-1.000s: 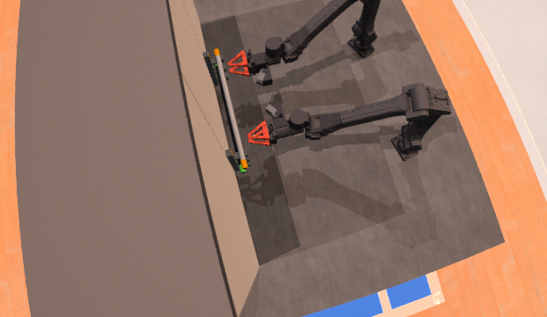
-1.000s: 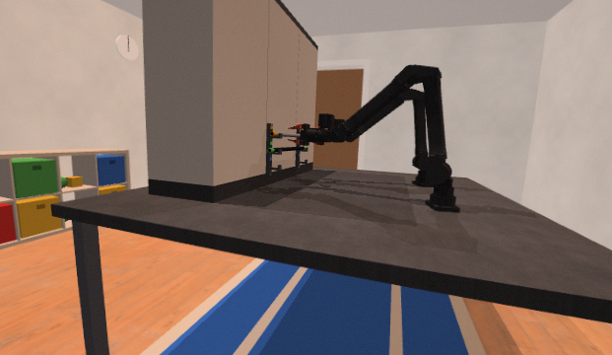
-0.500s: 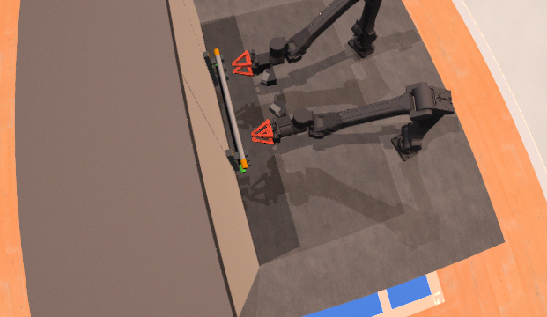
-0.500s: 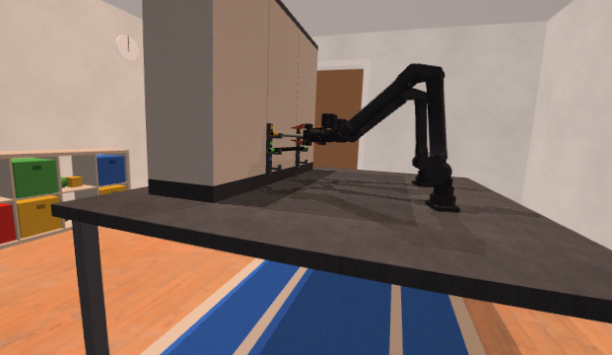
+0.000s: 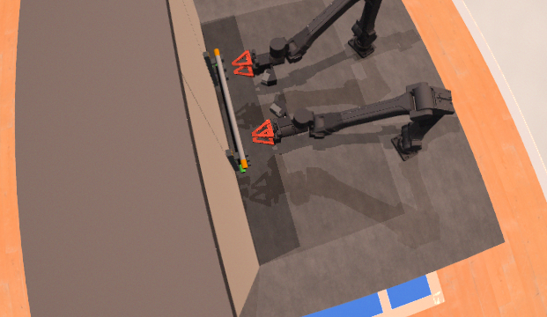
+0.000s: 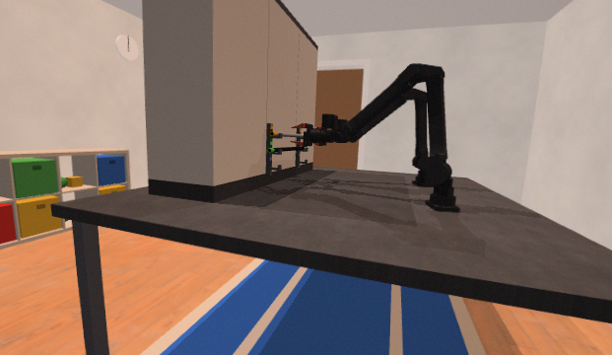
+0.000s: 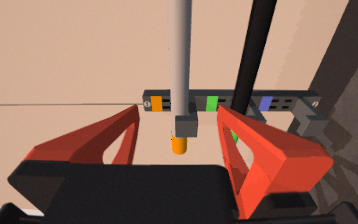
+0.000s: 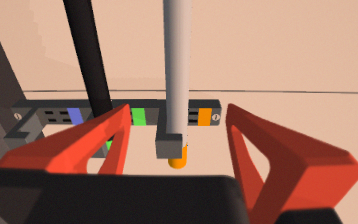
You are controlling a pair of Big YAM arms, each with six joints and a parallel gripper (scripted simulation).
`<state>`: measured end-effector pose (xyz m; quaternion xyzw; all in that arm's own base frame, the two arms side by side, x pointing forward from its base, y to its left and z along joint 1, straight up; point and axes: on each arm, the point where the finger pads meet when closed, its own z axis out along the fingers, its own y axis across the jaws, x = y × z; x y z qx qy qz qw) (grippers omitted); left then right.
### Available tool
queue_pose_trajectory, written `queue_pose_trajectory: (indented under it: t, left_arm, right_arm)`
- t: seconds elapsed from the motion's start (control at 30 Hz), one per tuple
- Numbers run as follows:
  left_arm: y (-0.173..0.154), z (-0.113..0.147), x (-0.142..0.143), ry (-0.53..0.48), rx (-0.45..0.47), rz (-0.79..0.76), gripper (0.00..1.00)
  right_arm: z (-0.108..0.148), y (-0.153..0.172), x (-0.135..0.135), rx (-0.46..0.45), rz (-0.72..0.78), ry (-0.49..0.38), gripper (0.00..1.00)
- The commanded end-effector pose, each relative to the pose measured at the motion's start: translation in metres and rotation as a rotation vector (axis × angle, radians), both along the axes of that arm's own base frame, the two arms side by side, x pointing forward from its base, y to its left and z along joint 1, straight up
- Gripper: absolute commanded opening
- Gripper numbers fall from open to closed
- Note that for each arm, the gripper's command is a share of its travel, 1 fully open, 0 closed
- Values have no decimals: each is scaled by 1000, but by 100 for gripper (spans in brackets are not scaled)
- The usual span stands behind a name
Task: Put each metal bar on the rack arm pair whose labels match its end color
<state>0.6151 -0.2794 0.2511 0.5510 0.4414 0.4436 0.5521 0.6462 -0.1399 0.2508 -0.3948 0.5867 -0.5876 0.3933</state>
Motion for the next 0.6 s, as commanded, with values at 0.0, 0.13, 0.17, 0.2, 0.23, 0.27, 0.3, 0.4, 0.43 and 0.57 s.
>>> queue_pose_trajectory:
  t: [0.0,0.13,0.17,0.2,0.23,0.27,0.3,0.4,0.43,0.57]
  left_arm:
    - [-6,32,-8,-52,-51,-11,68]
    - [-6,32,-8,-52,-51,-11,71]
    - [-6,32,-8,-52,-51,-11,72]
    - [-6,32,-9,-52,-51,-11,72]
    - [-6,32,-9,-52,-51,-11,73]
    - [-6,32,-9,-52,-51,-11,74]
    - [-6,32,-9,-52,-51,-11,75]
    - [-6,32,-9,-52,-51,-11,77]
    - [-6,32,-9,-52,-51,-11,77]
    - [-6,32,-10,-52,-51,-11,79]
  right_arm:
    - [29,10,1,-4,13,-63,67]
    - [29,10,0,-4,13,-63,71]
    - [29,10,0,-4,13,-63,71]
    - [29,11,0,-4,13,-63,72]
    - [29,11,0,-4,13,-63,73]
    - [29,11,-1,-4,13,-63,74]
    - [29,11,-1,-4,13,-63,75]
    - [29,11,-1,-4,13,-63,77]
    - [29,11,-1,-4,13,-63,77]
    - [29,11,-2,-4,13,-63,79]
